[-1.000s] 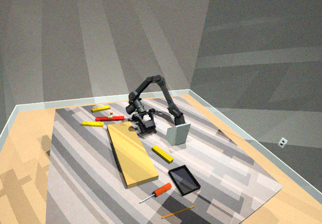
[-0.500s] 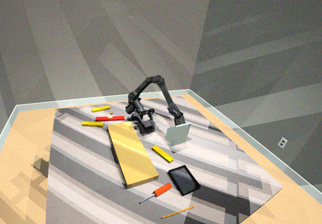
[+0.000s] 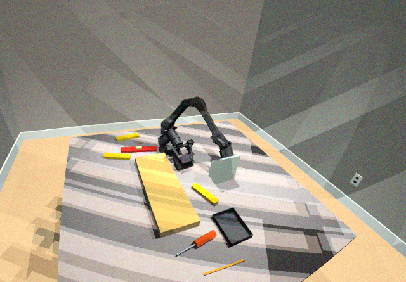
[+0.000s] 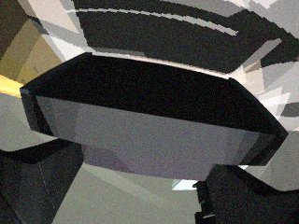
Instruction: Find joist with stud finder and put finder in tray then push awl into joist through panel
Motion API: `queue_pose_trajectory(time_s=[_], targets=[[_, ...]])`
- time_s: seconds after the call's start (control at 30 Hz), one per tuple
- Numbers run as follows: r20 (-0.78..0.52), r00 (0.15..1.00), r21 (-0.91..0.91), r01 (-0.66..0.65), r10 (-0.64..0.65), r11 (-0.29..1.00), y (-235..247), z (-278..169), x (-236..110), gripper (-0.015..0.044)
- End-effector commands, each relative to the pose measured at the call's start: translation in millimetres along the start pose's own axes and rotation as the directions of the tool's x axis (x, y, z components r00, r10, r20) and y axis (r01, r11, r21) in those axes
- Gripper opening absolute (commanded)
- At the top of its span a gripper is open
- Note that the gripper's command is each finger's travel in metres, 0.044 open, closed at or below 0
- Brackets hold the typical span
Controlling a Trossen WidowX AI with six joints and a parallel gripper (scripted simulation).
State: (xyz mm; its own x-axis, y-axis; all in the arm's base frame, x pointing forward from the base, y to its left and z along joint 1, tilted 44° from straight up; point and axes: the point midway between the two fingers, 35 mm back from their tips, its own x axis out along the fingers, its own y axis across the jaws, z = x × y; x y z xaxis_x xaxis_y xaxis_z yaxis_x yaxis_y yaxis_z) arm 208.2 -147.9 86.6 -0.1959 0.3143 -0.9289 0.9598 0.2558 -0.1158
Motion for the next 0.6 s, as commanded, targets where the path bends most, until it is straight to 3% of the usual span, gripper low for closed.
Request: queue_pose_trajectory(time_s=[0.0,0.47,0.57], targets=[[0.0,1.0,-0.006,0.0,0.0,1.0,0.9,3.7,-0.1,0.0],[0.0,1.0,0.0,0.001,-0.001,1.0,0.1,8.7,1.3,0.0368],[0.001,1.0,0.0,0.001,-0.001,1.0,0.0,10.0,-0.2,0.0379]])
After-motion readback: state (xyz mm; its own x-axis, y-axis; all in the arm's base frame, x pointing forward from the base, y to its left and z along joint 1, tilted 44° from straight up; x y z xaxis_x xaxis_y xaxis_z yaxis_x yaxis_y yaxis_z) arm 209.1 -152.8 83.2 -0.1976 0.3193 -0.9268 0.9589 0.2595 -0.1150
